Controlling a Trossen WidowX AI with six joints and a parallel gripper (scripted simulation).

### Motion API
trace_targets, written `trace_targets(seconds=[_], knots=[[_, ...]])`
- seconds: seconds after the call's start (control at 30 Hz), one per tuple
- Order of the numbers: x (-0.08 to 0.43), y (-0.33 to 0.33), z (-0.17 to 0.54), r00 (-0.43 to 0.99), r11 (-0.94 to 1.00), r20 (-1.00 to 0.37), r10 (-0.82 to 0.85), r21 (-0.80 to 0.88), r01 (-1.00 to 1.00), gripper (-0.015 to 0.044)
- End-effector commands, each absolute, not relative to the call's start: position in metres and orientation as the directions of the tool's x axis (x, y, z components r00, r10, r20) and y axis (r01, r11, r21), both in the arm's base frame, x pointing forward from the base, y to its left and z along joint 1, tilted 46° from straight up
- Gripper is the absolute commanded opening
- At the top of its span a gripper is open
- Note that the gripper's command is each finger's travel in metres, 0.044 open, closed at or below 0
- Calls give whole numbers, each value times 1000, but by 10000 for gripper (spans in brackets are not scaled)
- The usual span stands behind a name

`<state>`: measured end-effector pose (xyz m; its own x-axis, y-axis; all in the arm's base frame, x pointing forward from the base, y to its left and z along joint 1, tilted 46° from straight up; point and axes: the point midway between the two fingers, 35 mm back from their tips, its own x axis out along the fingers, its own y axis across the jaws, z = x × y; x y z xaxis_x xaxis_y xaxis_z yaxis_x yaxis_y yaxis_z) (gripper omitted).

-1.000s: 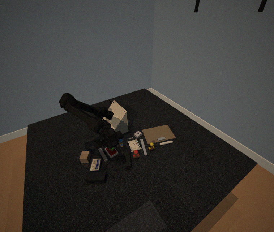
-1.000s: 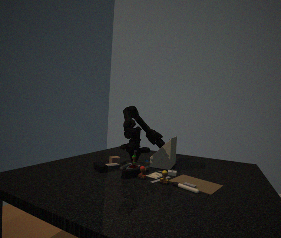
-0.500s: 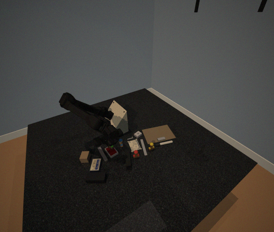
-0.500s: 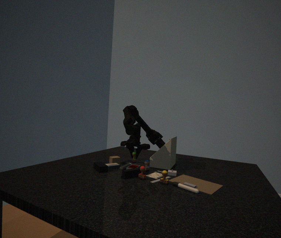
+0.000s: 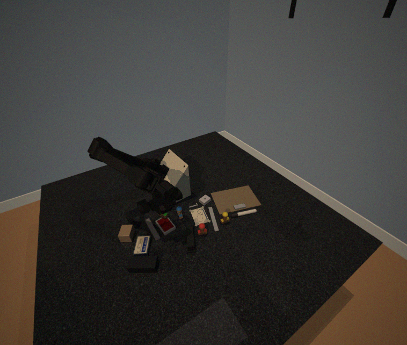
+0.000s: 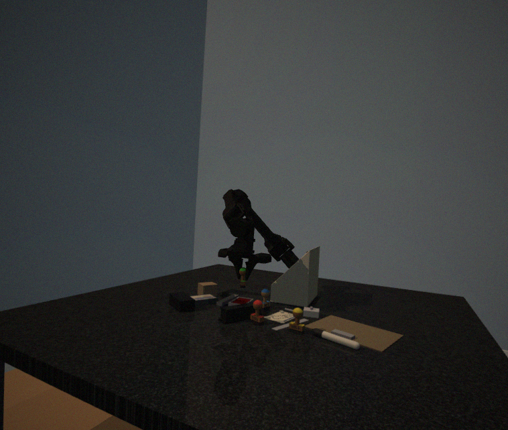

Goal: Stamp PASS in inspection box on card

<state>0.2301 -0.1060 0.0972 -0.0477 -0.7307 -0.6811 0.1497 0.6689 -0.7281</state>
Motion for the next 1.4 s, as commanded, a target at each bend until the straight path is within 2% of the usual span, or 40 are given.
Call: trace_targets(seconds=[0.0,0.63,1.37], knots=[[233,-103,100,-42,666,-681,-731,-726,173,0],[272,-64,62,-46,538,-695,-717,-595,597,0],[298,-11,4,-58,219,-693,-718,-305,927,0]])
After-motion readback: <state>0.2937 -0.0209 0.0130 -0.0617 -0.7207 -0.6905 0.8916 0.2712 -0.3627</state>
